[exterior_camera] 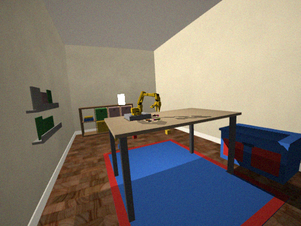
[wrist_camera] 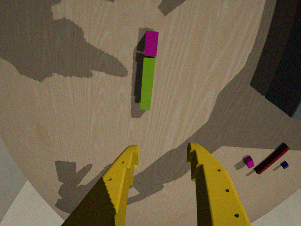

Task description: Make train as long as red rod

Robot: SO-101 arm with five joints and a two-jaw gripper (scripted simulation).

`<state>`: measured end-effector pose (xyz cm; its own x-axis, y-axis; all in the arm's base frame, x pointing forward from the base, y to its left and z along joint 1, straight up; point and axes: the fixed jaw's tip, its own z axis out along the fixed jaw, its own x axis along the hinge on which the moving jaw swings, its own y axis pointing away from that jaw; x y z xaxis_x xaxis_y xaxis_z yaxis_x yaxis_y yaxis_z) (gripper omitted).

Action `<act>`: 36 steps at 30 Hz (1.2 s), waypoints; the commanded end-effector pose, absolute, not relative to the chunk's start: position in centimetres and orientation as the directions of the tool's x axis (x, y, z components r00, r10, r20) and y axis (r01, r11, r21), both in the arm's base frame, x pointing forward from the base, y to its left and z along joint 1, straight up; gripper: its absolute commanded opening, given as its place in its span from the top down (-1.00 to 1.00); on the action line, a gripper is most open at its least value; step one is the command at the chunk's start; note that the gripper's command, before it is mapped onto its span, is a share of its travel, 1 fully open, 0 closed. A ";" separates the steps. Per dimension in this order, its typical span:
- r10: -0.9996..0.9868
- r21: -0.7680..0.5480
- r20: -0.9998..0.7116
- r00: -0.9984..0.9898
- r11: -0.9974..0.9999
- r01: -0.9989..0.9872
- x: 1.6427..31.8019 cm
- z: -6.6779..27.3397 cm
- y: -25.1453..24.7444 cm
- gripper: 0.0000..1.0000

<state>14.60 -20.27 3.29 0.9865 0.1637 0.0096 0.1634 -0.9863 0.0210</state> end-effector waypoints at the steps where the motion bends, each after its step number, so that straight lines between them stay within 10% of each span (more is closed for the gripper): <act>1: 0.293 0.050 0.025 0.956 -0.955 0.292 16.4 5.1 -17.8 0.65; 36: 0.965 0.303 0.117 0.235 -0.261 0.917 14.4 12.0 1.3 0.65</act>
